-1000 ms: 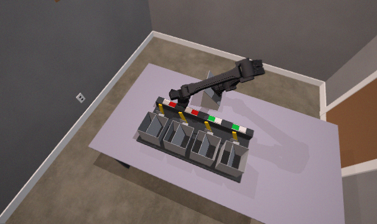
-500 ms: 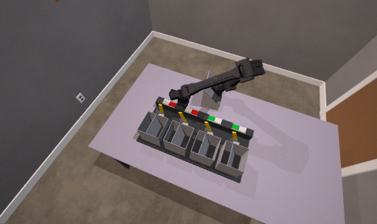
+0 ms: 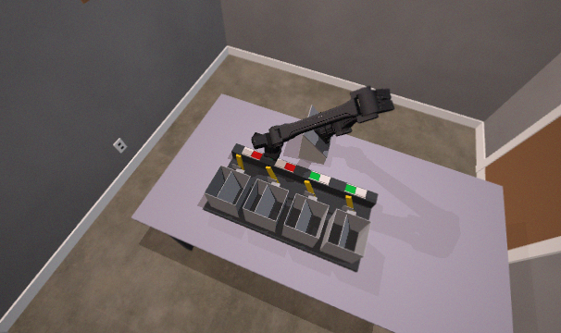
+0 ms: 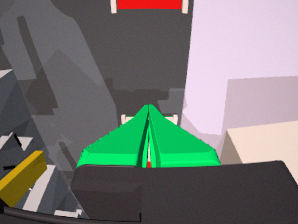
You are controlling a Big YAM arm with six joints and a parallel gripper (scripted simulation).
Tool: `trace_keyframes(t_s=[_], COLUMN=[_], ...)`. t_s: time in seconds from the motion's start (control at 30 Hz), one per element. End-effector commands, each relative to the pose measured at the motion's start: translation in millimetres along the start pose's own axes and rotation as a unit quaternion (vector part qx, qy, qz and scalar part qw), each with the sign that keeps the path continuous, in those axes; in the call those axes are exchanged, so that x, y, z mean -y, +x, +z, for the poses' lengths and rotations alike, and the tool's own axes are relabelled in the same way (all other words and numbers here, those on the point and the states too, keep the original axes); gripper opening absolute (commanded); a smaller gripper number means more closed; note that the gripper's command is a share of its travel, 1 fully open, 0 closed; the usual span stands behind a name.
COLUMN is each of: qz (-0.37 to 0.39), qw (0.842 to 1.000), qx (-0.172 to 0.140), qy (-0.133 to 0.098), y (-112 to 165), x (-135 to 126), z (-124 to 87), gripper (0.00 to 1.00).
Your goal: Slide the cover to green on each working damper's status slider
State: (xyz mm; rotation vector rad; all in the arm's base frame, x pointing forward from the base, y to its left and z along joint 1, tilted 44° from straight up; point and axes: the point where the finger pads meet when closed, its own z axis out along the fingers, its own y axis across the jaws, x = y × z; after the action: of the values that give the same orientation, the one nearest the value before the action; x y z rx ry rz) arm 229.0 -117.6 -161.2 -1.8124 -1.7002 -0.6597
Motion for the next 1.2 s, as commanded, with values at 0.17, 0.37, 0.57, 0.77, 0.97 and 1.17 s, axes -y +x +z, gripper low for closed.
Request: trace_keyframes(t_s=[0.17, 0.37, 0.57, 0.77, 0.97, 1.17], qz=[0.001, 0.001, -0.001, -0.002, -0.003, -0.003], qw=[1.0, 1.0, 1.0, 1.0, 1.0, 1.0], qx=[0.0, 0.001, 0.003, 0.005, 0.005, 0.005], qy=[0.005, 0.004, 0.002, 0.001, 0.001, 0.001], y=[0.4, 3.4, 3.9, 2.5, 2.1, 2.1], x=[-3.0, -1.5, -2.8, -5.3, -5.8, -5.8], z=[5.7, 4.7, 2.6, 0.7, 0.4, 0.4], gripper=[0.0, 0.0, 0.0, 0.0, 0.0, 0.0])
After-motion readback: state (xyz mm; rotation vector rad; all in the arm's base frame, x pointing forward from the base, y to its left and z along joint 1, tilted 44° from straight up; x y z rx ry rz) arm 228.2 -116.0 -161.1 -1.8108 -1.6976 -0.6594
